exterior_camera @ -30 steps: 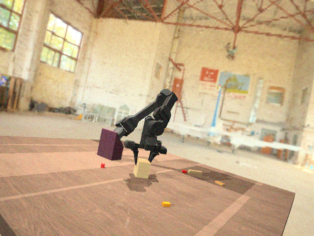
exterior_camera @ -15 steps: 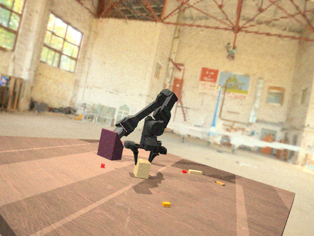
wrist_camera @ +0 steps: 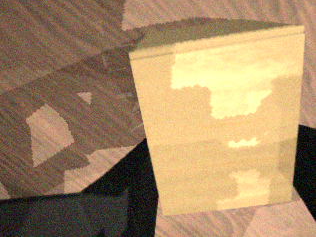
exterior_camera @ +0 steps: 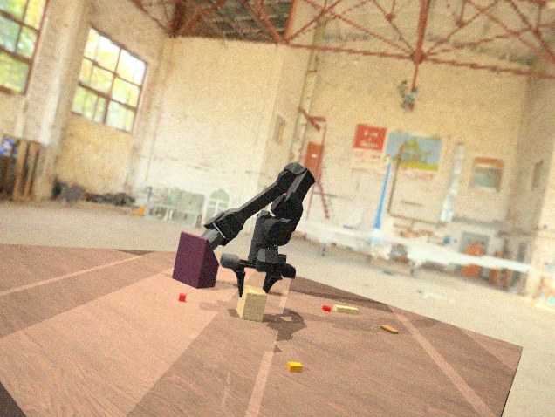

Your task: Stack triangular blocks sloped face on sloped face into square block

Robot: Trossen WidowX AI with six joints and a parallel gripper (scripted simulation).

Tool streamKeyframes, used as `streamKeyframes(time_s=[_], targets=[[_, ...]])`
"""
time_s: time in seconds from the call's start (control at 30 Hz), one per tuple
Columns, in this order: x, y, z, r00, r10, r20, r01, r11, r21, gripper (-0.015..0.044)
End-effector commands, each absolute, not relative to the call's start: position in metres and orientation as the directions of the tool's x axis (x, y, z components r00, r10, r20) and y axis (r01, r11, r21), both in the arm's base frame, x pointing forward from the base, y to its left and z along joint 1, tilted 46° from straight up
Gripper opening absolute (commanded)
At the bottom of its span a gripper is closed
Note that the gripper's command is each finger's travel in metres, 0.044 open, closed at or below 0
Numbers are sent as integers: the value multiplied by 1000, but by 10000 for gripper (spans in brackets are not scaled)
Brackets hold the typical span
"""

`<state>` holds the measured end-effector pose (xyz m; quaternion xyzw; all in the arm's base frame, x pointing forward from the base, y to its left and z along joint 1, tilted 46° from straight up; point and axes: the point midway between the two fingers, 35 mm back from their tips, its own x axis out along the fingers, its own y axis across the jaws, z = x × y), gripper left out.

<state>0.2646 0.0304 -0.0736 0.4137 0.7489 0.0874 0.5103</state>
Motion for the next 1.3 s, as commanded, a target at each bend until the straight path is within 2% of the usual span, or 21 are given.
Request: streamKeyframes(time_s=[0.0, 0.43, 0.73, 1.0, 1.27], targets=[[265, 30, -74, -137, 709, -692, 530, 642, 553, 105], [265, 30, -74, -137, 709, -692, 530, 642, 553, 440], [266, 28, -72, -137, 708, -692, 530, 643, 553, 440], [280, -47, 0, -137, 705, -696, 531, 645, 549, 440], [282, -45, -2, -125, 706, -697, 535, 640, 552, 440]])
